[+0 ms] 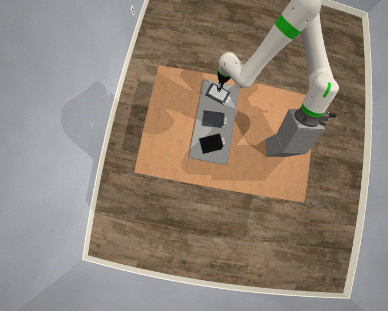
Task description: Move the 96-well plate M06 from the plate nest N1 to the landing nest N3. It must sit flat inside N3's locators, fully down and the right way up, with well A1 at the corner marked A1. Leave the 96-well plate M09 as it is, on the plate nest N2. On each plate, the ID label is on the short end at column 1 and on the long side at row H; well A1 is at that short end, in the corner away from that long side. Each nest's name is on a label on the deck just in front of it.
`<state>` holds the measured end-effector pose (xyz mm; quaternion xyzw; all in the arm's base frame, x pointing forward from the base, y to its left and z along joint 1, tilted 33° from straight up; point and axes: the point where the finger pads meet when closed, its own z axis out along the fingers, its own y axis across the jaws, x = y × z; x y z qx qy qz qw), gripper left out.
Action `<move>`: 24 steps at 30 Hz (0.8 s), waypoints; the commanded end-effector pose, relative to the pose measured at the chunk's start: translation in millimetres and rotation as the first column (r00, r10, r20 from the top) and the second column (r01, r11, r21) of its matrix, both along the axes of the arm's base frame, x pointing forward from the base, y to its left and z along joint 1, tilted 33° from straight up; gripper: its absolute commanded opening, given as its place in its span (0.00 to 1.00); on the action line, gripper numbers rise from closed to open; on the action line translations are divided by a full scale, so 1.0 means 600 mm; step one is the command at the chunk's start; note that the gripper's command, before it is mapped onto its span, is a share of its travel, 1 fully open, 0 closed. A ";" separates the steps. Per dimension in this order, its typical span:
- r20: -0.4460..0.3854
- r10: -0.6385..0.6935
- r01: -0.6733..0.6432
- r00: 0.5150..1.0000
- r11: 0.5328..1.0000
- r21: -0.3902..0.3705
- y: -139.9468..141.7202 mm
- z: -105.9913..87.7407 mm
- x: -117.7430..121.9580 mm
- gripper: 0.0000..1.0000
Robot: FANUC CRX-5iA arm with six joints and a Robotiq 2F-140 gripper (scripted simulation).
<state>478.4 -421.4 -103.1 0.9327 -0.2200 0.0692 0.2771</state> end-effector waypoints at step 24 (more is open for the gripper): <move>0.000 0.000 0.000 1.000 1.000 0.000 0.000 0.000 0.000 0.66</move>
